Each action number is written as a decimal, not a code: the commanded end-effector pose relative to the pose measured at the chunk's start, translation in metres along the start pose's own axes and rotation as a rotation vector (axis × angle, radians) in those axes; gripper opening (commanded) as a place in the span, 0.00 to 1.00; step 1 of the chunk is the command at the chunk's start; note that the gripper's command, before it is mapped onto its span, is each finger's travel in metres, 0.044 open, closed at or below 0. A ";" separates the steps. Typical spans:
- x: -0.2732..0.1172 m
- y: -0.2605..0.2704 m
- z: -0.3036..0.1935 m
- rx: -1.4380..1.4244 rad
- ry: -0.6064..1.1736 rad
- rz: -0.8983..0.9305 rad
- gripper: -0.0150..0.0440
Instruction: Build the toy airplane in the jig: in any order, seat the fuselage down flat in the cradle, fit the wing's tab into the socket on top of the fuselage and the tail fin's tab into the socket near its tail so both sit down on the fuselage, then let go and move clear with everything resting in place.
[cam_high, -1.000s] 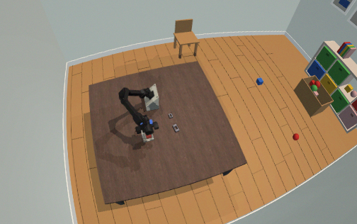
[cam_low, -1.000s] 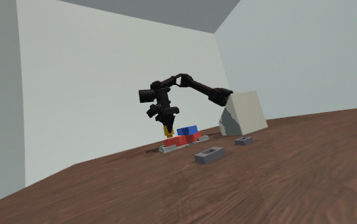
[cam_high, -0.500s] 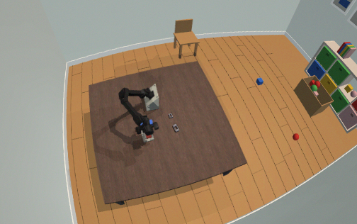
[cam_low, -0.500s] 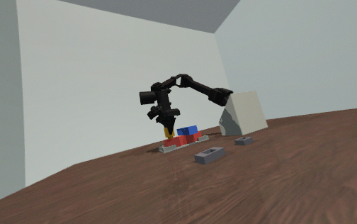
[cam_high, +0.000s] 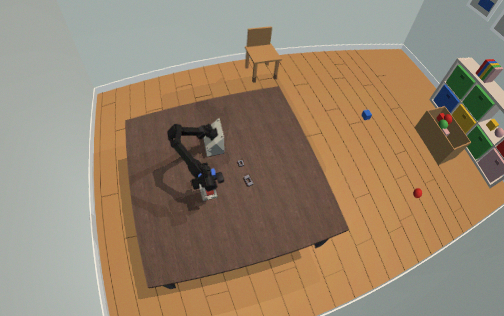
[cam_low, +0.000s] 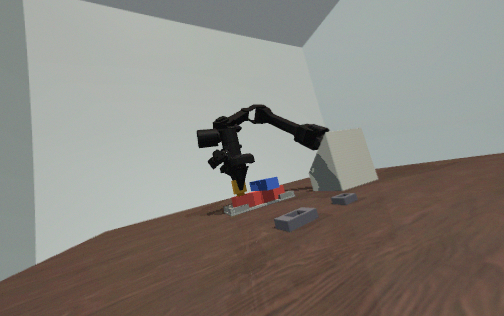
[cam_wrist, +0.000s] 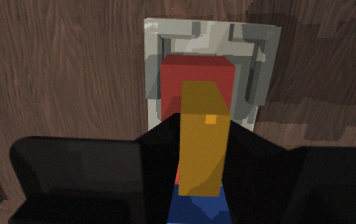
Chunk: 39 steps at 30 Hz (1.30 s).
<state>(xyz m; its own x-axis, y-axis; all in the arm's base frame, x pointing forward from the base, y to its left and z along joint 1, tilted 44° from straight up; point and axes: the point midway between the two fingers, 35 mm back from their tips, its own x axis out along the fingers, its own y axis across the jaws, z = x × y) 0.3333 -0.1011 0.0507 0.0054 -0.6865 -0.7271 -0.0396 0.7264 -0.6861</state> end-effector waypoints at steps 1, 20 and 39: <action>0.000 0.000 0.000 -0.001 0.001 0.000 0.39; -0.026 0.001 0.003 -0.001 0.001 0.004 0.69; -0.091 0.002 0.003 -0.001 0.002 0.001 0.69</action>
<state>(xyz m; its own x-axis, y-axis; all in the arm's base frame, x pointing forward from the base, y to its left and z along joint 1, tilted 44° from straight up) 0.3359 -0.0386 0.1143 0.0045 -0.6878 -0.7259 -0.0434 0.7251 -0.6873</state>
